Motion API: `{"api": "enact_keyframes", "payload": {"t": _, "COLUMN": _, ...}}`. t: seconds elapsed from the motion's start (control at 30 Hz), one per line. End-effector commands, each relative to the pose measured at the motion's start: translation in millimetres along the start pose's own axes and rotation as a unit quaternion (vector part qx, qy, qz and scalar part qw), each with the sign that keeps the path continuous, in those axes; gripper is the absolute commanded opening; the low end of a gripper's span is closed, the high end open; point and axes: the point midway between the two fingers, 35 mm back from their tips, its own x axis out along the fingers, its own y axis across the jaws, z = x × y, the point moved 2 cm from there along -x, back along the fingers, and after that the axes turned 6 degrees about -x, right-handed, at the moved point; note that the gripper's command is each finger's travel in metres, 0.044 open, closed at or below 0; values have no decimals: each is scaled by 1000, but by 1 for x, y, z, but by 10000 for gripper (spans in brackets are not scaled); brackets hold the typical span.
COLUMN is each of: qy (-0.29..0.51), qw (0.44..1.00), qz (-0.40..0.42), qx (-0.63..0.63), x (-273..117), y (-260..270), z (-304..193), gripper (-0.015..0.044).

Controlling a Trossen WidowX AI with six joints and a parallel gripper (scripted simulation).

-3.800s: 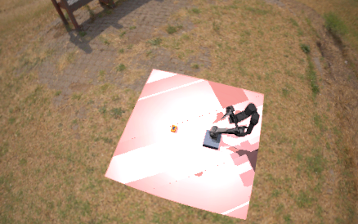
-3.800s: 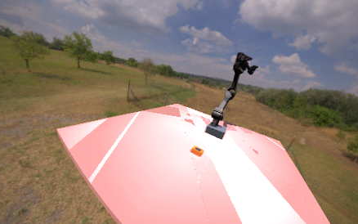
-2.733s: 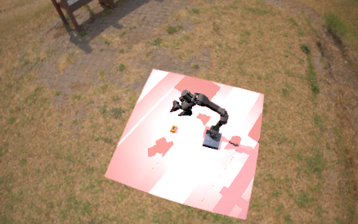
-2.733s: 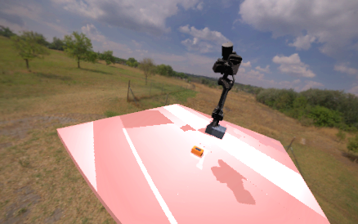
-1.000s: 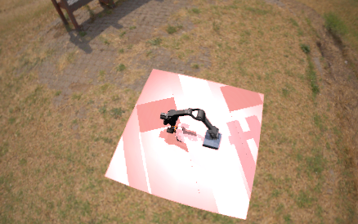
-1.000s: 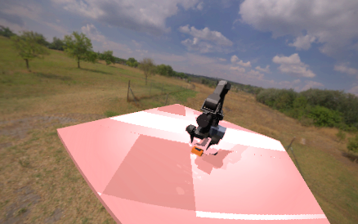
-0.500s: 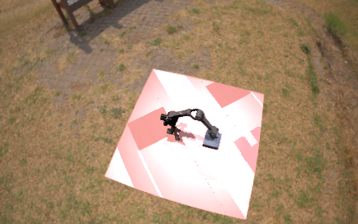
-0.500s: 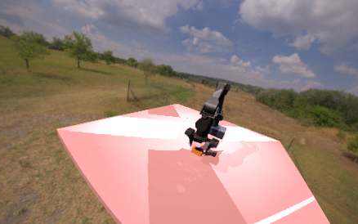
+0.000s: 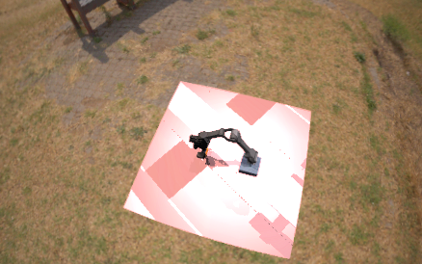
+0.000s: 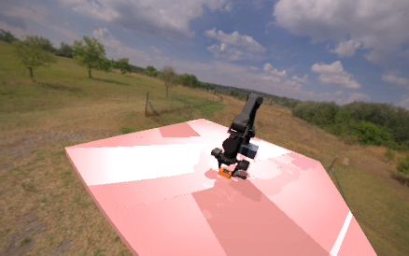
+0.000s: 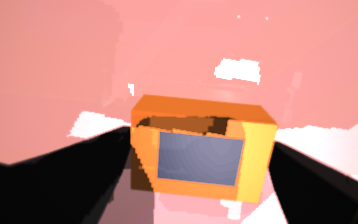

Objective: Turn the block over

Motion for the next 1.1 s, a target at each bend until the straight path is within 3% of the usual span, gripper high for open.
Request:
{"api": "enact_keyframes", "payload": {"t": 0.0, "qy": 6, "qw": 1000, "qz": -2, "qx": -1, "x": 4, "y": 0, "z": -2, "gripper": 269}}
{"api": "enact_keyframes", "payload": {"t": 0.63, "qy": 6, "qw": 1000, "qz": -2, "qx": -1, "x": 4, "y": 0, "z": -2, "gripper": 142}}
{"api": "enact_keyframes", "payload": {"t": 0.83, "qy": 6, "qw": 1000, "qz": -2, "qx": -1, "x": -26, "y": 0, "z": -2, "gripper": 0}}
{"api": "enact_keyframes", "payload": {"t": 1.07, "qy": -5, "qw": 1000, "qz": -3, "qx": -1, "x": -24, "y": 0, "z": -2, "gripper": 0}}
